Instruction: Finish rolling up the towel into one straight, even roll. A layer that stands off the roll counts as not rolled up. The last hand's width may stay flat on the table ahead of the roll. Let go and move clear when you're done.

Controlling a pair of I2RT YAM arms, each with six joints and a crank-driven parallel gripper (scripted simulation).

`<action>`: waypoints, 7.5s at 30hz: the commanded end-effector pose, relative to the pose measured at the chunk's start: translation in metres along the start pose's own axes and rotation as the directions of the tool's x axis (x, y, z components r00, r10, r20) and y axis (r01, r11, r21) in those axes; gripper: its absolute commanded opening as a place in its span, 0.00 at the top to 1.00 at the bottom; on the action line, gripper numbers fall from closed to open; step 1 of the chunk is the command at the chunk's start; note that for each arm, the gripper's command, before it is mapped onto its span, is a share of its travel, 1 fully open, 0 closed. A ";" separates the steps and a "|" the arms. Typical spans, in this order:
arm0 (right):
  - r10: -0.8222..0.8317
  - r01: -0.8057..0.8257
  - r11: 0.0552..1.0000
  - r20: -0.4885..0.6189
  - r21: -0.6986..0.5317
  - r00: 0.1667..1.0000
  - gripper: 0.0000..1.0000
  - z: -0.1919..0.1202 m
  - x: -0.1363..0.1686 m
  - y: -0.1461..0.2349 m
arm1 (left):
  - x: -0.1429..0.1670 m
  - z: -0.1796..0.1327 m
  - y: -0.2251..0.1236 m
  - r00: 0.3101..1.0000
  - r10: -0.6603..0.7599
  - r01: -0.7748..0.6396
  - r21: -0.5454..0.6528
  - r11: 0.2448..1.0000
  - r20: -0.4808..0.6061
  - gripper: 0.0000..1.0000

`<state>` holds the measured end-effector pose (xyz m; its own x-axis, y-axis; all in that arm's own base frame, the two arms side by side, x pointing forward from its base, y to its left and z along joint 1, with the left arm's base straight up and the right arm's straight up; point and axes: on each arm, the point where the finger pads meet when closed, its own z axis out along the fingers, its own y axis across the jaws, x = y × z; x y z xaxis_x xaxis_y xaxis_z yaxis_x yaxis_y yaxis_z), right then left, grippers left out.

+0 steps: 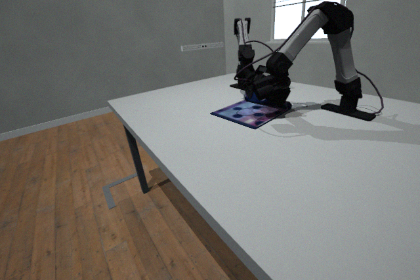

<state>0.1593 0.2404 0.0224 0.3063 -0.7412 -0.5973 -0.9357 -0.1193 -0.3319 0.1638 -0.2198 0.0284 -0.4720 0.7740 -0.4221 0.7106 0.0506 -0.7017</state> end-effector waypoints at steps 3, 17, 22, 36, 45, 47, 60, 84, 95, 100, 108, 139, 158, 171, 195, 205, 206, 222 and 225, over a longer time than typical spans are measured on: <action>0.001 -0.001 1.000 0.009 0.014 1.000 0.78 0.002 -0.003 -0.004 | -0.001 -0.002 -0.002 1.000 0.000 0.000 0.007 1.000 0.000 0.51; 0.012 -0.012 1.000 0.009 0.001 1.000 0.78 0.002 -0.004 -0.004 | -0.004 -0.014 -0.006 1.000 0.000 0.000 0.007 1.000 0.000 0.15; 0.054 -0.053 0.997 0.006 -0.051 0.999 0.78 0.001 -0.004 -0.004 | -0.004 -0.040 -0.006 1.000 0.000 0.000 0.007 1.000 0.000 0.15; 0.236 -0.236 0.932 -0.034 -0.275 0.971 0.78 -0.001 -0.006 -0.005 | -0.004 -0.074 -0.007 1.000 0.014 -0.014 -0.014 1.000 0.001 0.14; 0.372 -0.375 0.814 -0.098 -0.443 0.923 0.78 -0.003 -0.007 -0.006 | -0.008 -0.064 -0.014 0.986 0.164 -0.160 -0.235 0.959 -0.001 0.11; 0.387 -0.391 0.796 -0.107 -0.463 0.916 0.78 -0.003 -0.008 -0.006 | -0.008 -0.063 -0.015 0.982 0.190 -0.184 -0.272 0.944 -0.004 0.10; 0.532 -0.543 0.539 -0.240 -0.644 0.812 0.78 -0.006 -0.010 -0.007 | -0.017 -0.039 -0.033 0.863 0.484 -0.438 -0.693 0.572 -0.145 0.05; 0.567 -0.582 0.433 -0.294 -0.689 0.769 0.78 0.002 -0.003 -0.004 | -0.027 -0.052 -0.024 0.778 0.584 -0.539 -0.724 0.429 -0.233 0.02; 0.567 -0.582 0.433 -0.294 -0.689 0.769 0.78 0.002 -0.003 -0.004 | -0.011 -0.028 0.001 0.779 0.583 -0.538 -0.725 0.429 -0.233 0.02; 0.567 -0.582 0.433 -0.294 -0.689 0.769 0.78 0.002 -0.003 -0.004 | -0.006 -0.020 0.008 0.779 0.582 -0.537 -0.726 0.429 -0.232 0.02; 0.567 -0.582 0.433 -0.294 -0.689 0.769 0.78 0.002 -0.003 -0.004 | -0.012 -0.015 0.014 0.779 0.582 -0.537 -0.726 0.429 -0.232 0.02; 0.567 -0.582 0.433 -0.294 -0.689 0.769 0.78 0.002 -0.003 -0.004 | -0.016 -0.016 0.013 0.779 0.582 -0.537 -0.726 0.429 -0.232 0.78; 0.567 -0.582 0.433 -0.294 -0.689 0.769 0.15 -0.007 -0.011 -0.008 | -0.016 -0.016 0.013 0.779 0.582 -0.537 -0.726 0.429 -0.232 0.79; 0.567 -0.582 0.433 -0.294 -0.689 0.769 0.15 -0.038 0.002 -0.040 | -0.017 -0.017 0.012 0.821 0.542 -0.503 -0.678 0.536 -0.181 0.79; 0.401 -0.410 0.805 -0.115 -0.429 0.909 0.09 -0.050 -0.012 -0.044 | -0.020 -0.020 0.008 0.973 0.229 -0.218 -0.293 0.931 0.003 0.79; 0.201 -0.204 0.969 -0.033 -0.137 0.979 0.06 -0.047 -0.027 -0.034 | -0.021 -0.022 0.006 0.995 0.096 -0.092 -0.128 0.987 0.026 0.79; 0.178 -0.180 0.978 -0.028 -0.103 0.984 0.06 -0.046 -0.029 -0.033 | -0.021 -0.022 0.006 0.996 0.082 -0.078 -0.111 0.991 0.027 0.79; 0.052 -0.051 0.997 -0.013 0.057 0.999 0.02 -0.045 -0.037 -0.031 | -0.021 -0.022 0.006 1.000 -0.009 0.009 0.002 1.000 0.027 0.79; 0.023 -0.022 0.999 -0.001 0.033 1.000 0.02 -0.048 -0.035 -0.042 | -0.018 -0.019 0.010 1.000 -0.009 0.009 0.002 1.000 0.027 0.79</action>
<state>0.1641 0.2371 0.0841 0.2550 -0.7612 -0.5963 -0.9476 -0.0742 -0.3106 0.1902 -0.2212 0.0416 -0.4879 0.7571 -0.4346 0.7191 0.0664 -0.6917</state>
